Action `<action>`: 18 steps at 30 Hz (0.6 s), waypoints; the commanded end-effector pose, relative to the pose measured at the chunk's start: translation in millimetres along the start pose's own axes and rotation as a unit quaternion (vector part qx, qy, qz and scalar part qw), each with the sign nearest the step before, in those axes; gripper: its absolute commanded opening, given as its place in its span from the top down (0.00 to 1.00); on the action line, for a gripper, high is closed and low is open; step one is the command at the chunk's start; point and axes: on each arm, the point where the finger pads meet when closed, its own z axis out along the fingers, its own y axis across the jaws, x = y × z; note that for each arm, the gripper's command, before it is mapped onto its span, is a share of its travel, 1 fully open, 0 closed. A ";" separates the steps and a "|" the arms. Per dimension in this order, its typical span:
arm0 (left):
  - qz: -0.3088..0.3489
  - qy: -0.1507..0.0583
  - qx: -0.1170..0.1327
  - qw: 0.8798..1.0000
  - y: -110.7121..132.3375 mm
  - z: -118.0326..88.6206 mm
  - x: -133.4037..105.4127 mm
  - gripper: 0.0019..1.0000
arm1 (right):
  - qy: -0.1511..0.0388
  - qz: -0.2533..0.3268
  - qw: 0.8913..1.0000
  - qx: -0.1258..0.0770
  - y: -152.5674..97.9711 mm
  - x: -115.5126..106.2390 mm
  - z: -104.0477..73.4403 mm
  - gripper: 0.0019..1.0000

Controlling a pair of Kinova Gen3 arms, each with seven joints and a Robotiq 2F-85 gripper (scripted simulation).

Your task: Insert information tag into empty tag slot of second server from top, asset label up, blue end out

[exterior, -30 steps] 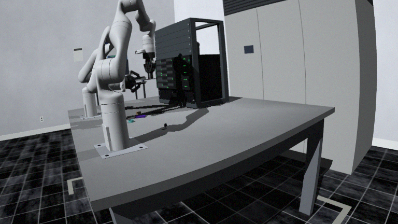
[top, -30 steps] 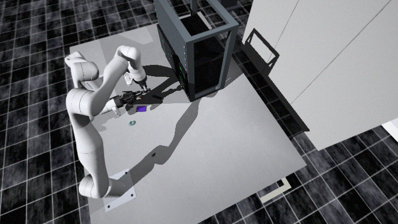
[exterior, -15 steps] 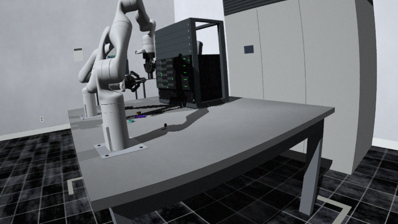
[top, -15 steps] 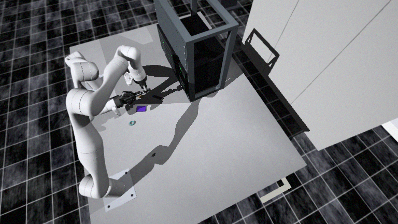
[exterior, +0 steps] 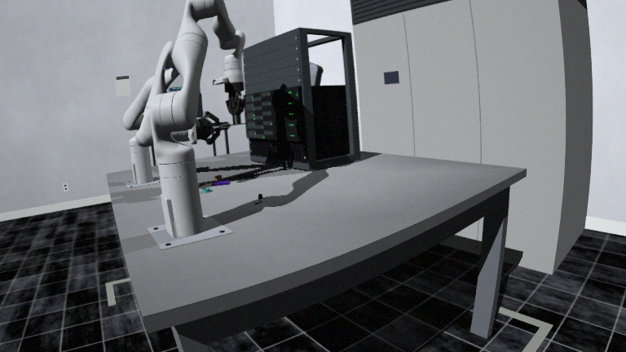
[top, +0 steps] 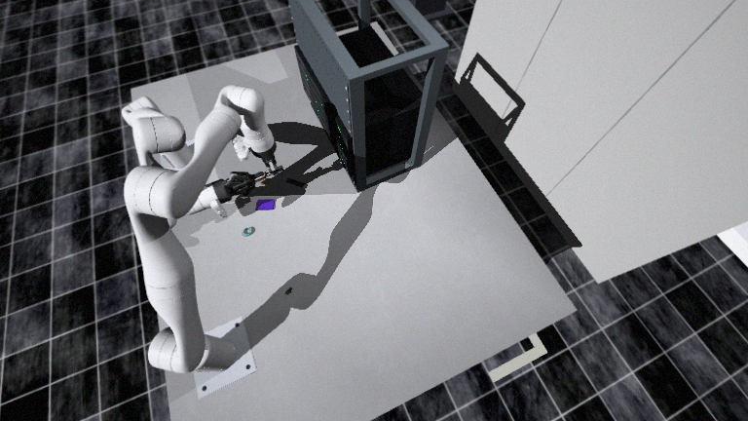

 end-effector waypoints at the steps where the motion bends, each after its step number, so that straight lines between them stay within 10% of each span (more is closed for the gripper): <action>1: -0.001 0.000 0.000 1.000 -0.8 0.1 0.1 0.99 | -0.001 0.000 1.000 -0.001 0.3 -0.1 -1.4 0.81; 17: -0.001 0.000 0.000 1.000 -0.8 0.1 0.1 0.99 | -0.001 0.000 1.000 -0.001 0.3 -0.1 -1.4 0.81; 18: -0.001 0.000 0.000 1.000 -0.8 0.1 0.1 0.99 | -0.001 0.000 1.000 -0.001 0.3 -0.1 -1.4 0.61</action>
